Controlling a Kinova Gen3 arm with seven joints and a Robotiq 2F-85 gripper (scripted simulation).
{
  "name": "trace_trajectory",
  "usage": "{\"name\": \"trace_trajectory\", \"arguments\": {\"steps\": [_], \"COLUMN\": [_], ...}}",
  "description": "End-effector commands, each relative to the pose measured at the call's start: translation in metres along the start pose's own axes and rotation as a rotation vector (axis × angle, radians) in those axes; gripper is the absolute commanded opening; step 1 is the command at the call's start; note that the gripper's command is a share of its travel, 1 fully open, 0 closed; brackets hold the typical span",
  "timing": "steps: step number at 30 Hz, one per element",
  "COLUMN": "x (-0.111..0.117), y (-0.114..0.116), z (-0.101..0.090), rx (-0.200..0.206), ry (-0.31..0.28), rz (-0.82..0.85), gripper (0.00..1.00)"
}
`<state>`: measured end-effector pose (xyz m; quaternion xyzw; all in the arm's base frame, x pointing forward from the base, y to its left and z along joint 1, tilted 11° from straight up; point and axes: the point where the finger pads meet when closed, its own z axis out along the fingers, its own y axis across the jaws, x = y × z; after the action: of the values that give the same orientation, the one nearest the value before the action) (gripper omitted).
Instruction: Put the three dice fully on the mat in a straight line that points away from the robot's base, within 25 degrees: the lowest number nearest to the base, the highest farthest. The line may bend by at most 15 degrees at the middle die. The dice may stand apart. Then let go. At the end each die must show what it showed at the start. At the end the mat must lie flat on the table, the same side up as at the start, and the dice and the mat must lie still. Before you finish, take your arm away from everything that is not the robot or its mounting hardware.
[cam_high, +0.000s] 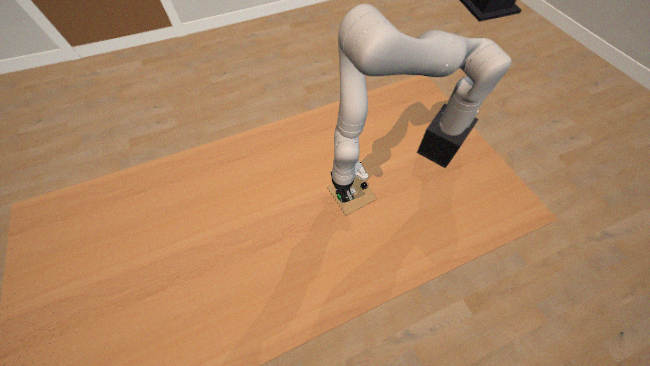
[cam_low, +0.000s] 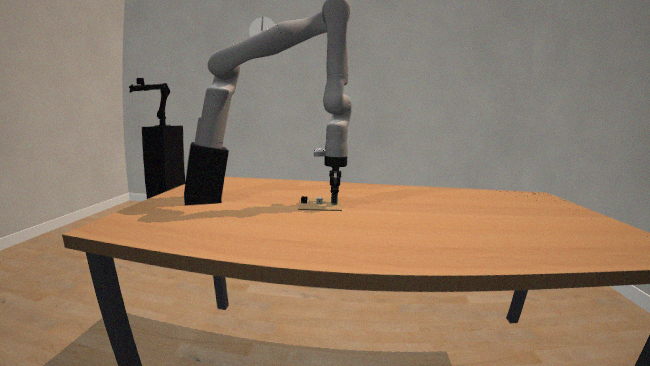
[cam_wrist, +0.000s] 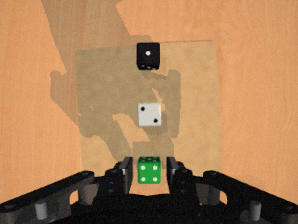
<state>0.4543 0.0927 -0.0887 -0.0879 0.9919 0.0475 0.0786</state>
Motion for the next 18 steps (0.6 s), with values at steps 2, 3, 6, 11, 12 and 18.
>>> {"name": "trace_trajectory", "arguments": {"steps": [2,3,6,11,12,18], "x": [-0.003,-0.003,-0.003,0.001,0.001,0.002], "y": [0.002,0.002,0.002,0.003,0.003,0.003], "z": [0.0,0.0,0.0,-0.004,-0.004,-0.02], "rx": [-0.001,-0.001,-0.001,-0.005,-0.005,-0.004], "ry": [-0.007,-0.007,-0.007,0.003,0.003,0.005], "rz": [-0.015,-0.015,-0.015,-0.015,-0.015,-0.015], "gripper": [0.35,0.35,0.35,0.35,0.35,0.35]}}
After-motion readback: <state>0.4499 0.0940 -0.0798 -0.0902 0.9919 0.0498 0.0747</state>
